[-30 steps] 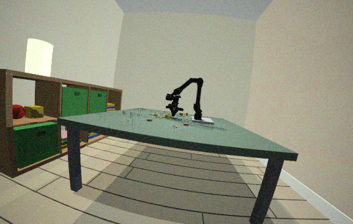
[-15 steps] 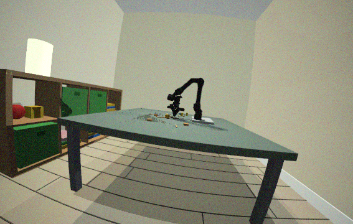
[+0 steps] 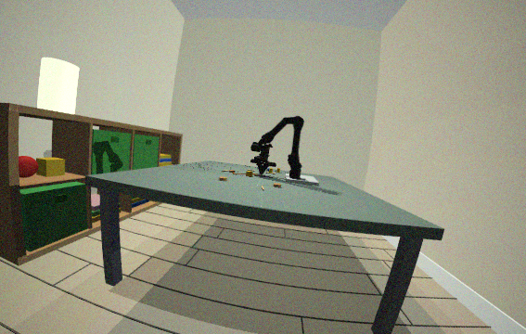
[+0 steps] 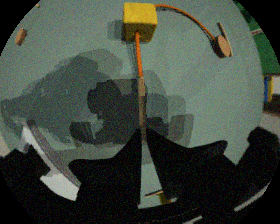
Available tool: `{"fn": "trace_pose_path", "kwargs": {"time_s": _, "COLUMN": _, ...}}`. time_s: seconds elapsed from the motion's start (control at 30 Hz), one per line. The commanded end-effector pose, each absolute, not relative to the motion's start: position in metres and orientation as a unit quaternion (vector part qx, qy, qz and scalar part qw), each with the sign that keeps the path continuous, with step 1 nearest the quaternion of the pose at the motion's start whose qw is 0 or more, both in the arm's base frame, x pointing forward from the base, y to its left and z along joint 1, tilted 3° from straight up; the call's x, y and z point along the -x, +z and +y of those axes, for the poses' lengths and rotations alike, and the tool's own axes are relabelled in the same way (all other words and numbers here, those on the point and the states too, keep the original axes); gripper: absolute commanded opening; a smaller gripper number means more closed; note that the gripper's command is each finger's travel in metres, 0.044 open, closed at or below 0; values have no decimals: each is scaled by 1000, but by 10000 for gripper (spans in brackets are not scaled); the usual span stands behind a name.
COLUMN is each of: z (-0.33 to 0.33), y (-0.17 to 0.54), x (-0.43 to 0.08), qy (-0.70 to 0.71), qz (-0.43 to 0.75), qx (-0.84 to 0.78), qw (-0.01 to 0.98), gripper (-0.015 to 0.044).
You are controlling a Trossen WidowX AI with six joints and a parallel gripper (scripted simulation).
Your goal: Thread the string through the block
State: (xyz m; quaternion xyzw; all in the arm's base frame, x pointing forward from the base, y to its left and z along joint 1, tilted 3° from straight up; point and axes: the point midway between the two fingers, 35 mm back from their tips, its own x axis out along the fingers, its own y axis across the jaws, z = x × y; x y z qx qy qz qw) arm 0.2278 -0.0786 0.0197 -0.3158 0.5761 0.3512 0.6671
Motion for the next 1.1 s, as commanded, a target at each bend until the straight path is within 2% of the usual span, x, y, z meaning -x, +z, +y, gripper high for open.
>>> {"fn": "trace_pose_path", "kwargs": {"time_s": 0.0, "z": -78, "y": 16, "x": -226, "qy": 356, "qz": 575, "qx": 313, "qw": 666, "gripper": 0}}
{"fn": "trace_pose_path", "kwargs": {"time_s": 0.03, "z": -78, "y": 16, "x": -226, "qy": 356, "qz": 575, "qx": 313, "qw": 666, "gripper": 0}}
{"fn": "trace_pose_path", "kwargs": {"time_s": 0.3, "z": -80, "y": 28, "x": -228, "qy": 353, "qz": 576, "qx": 315, "qw": 666, "gripper": 210}}
{"fn": "trace_pose_path", "kwargs": {"time_s": 0.47, "z": -83, "y": 95, "x": -224, "qy": 353, "qz": 576, "qx": 315, "qw": 666, "gripper": 210}}
{"fn": "trace_pose_path", "kwargs": {"time_s": 0.63, "z": -83, "y": 98, "x": -224, "qy": 353, "qz": 576, "qx": 315, "qw": 666, "gripper": 210}}
{"fn": "trace_pose_path", "kwargs": {"time_s": 0.93, "z": -85, "y": 115, "x": -227, "qy": 347, "qz": 573, "qx": 320, "qw": 670, "gripper": 440}}
{"fn": "trace_pose_path", "kwargs": {"time_s": 1.07, "z": -85, "y": 122, "x": -226, "qy": 347, "qz": 573, "qx": 320, "qw": 670, "gripper": 440}}
